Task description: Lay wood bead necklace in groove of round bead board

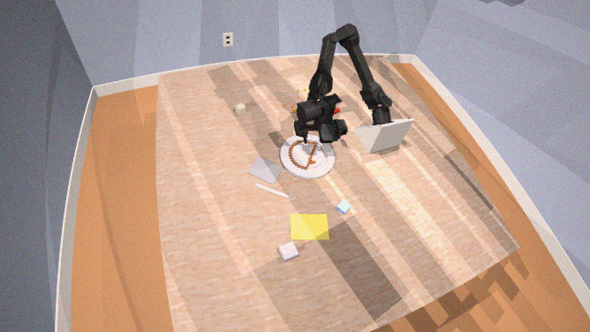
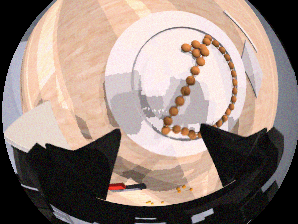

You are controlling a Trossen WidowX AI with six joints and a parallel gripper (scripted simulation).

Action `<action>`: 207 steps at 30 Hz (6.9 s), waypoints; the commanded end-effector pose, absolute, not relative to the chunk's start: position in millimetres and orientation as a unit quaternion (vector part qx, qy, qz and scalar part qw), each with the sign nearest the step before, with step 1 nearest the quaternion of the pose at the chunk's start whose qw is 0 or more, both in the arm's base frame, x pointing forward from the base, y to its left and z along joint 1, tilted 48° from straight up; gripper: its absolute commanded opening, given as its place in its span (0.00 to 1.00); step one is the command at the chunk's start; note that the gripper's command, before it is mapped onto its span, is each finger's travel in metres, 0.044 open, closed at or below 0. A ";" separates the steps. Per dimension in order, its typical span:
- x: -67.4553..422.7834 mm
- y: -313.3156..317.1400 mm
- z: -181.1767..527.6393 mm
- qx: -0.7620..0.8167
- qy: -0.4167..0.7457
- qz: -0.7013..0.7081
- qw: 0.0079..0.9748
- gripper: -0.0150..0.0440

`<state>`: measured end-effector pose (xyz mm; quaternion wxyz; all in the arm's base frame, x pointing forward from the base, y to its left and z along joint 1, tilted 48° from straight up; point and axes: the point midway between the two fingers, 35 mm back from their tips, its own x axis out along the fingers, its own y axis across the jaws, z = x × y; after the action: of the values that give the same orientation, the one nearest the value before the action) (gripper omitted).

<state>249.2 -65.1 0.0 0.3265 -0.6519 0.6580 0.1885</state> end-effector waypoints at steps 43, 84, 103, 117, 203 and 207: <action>255.9 -51.3 17.9 -0.461 0.674 -0.097 0.569 0.46; 256.9 -68.9 2.3 -0.461 0.674 -0.096 0.568 0.25; 256.9 -68.9 2.3 -0.461 0.674 -0.096 0.568 0.25; 256.9 -68.9 2.3 -0.461 0.674 -0.096 0.568 0.25; 291.4 15.3 -34.4 -0.216 0.592 -0.342 0.697 0.46; 291.4 15.3 -34.4 -0.216 0.592 -0.342 0.697 0.46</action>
<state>289.5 12.6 -33.1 0.6945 -0.2251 0.5950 -0.3362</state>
